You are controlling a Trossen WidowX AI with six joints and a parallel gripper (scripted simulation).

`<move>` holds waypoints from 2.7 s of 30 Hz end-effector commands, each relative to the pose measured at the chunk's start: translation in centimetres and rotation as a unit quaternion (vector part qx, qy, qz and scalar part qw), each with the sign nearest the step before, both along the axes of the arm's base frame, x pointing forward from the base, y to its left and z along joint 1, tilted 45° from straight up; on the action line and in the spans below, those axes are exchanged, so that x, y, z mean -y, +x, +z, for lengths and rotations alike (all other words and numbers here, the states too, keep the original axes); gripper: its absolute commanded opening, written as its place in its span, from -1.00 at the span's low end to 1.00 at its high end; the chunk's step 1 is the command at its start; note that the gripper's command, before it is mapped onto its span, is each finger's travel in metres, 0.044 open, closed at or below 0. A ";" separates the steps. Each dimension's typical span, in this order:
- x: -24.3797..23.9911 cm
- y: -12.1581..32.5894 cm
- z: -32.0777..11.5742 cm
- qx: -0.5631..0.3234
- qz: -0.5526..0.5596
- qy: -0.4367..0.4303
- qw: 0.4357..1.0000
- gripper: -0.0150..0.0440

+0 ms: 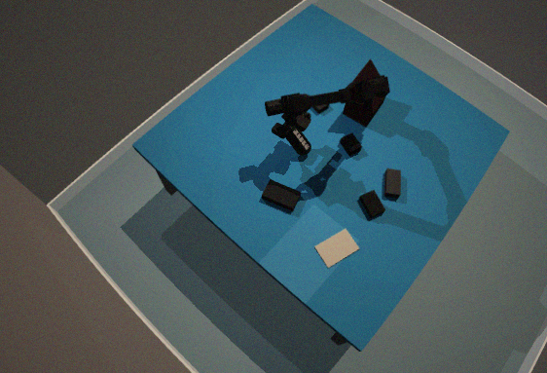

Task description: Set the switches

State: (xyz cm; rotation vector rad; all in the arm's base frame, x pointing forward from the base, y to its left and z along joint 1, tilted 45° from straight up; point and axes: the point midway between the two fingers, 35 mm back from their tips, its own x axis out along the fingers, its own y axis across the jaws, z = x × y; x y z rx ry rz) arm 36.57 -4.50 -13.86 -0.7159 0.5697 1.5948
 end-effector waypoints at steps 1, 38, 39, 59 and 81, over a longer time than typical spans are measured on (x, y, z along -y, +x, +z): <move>-0.5 -0.1 -0.5 -0.002 0.007 0.005 1.000 0.65; -0.6 0.0 -3.4 -0.001 0.007 0.005 1.000 0.65; -0.6 0.0 -3.5 -0.001 0.007 0.005 1.000 0.65; -0.9 0.0 -5.0 -0.001 0.007 0.005 1.000 0.65; -1.5 -0.1 -6.7 -0.001 0.007 0.005 1.000 0.65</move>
